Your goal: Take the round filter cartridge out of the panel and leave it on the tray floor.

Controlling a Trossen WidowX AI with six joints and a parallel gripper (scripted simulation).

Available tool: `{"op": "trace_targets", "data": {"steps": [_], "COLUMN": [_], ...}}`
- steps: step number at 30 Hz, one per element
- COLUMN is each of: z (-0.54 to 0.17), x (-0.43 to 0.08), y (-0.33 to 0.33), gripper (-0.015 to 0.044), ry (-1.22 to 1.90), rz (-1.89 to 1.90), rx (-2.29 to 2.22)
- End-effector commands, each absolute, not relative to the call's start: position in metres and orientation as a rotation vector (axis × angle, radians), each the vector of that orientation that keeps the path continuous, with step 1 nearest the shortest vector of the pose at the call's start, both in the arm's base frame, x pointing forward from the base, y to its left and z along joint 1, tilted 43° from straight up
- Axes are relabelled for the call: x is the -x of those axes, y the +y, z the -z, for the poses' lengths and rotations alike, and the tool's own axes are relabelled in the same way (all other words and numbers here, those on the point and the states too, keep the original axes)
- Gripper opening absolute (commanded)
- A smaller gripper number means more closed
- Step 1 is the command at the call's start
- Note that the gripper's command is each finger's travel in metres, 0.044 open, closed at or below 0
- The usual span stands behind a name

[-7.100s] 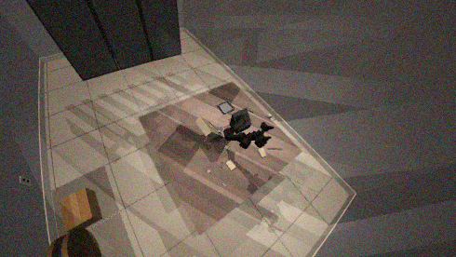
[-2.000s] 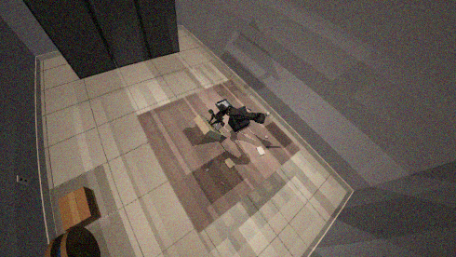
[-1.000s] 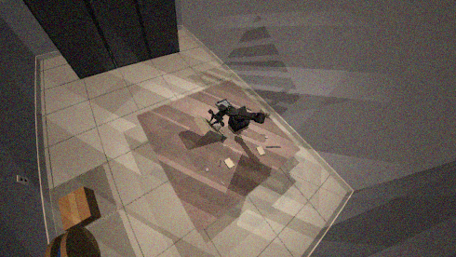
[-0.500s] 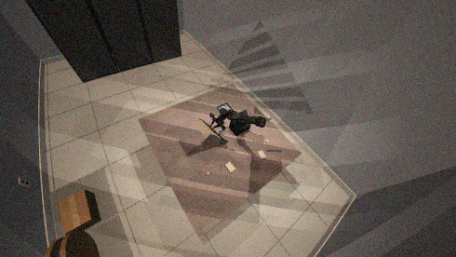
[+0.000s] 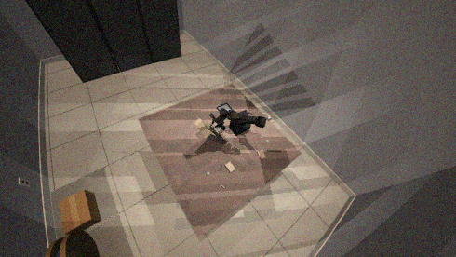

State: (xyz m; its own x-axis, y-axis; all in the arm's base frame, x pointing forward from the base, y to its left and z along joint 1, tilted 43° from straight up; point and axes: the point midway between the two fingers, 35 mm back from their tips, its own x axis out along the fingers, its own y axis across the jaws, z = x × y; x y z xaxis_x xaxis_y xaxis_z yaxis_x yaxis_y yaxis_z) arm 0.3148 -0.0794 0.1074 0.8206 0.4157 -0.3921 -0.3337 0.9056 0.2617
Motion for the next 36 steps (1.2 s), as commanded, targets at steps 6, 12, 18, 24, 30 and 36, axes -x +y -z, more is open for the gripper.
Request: {"op": "trace_targets", "data": {"steps": [6, 12, 18, 24, 30, 36], "z": [-0.1049, -0.1040, -0.1038, -0.1038, -0.1038, -0.1038], "x": [-0.3136, -0.3161, -0.3162, -0.3162, -0.3162, -0.3162], "y": [-0.0789, -0.0777, -0.0776, -0.0776, -0.0776, -0.0776], "gripper": [0.0095, 0.0095, 0.0095, 0.0095, 0.0095, 0.0095], "ry": [0.465, 0.464, 0.465, 0.465, 0.465, 0.465], "rz": [-0.398, -0.398, -0.398, -0.398, -0.398, -0.398], "rx": [-0.193, -0.192, -0.193, -0.193, -0.193, -0.193]}}
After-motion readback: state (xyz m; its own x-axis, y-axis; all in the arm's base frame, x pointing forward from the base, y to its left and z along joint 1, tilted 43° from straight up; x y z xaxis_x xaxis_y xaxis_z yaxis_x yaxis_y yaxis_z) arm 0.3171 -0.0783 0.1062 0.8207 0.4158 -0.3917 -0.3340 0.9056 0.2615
